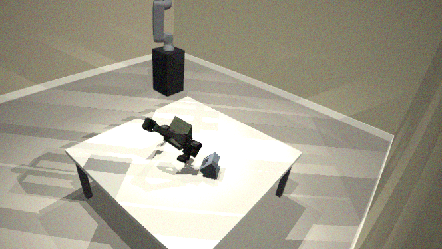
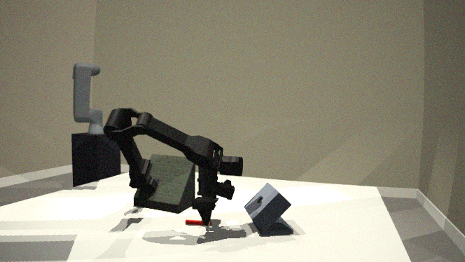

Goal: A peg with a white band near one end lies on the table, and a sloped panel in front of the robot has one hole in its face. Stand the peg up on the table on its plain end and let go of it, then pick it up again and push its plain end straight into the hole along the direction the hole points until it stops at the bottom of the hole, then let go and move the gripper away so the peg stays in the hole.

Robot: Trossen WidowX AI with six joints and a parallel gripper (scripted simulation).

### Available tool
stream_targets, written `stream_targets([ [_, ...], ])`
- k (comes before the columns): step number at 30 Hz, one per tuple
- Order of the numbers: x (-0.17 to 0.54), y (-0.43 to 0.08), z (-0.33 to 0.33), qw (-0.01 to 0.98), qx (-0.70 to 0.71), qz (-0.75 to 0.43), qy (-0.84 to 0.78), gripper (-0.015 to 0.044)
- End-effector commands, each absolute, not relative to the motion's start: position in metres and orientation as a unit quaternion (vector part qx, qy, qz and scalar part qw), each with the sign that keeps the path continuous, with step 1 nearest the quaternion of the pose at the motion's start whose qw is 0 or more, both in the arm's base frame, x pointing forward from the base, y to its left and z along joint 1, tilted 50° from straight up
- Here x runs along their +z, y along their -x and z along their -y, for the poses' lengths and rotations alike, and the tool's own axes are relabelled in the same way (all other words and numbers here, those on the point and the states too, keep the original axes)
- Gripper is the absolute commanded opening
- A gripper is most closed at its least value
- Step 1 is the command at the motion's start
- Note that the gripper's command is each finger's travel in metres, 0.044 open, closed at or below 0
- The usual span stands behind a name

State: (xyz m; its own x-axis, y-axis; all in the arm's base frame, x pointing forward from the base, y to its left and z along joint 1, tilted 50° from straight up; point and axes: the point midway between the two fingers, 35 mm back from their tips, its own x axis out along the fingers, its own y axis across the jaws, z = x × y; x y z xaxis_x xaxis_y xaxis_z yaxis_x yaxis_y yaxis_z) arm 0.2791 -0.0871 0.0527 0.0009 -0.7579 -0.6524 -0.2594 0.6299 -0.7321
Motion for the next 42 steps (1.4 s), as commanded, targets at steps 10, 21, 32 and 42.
stream_targets([
  [10,0.0526,-0.279,0.0877,0.597,-0.207,-0.676,0.379,0.009],
  [21,0.0527,-0.279,0.0875,0.598,-0.207,-0.675,0.379,0.0049],
  [32,0.0574,-0.2757,0.0828,0.63,-0.189,-0.647,0.387,0.0049],
  [42,0.0617,-0.2721,0.0793,0.657,-0.172,-0.619,0.395,0.0049],
])
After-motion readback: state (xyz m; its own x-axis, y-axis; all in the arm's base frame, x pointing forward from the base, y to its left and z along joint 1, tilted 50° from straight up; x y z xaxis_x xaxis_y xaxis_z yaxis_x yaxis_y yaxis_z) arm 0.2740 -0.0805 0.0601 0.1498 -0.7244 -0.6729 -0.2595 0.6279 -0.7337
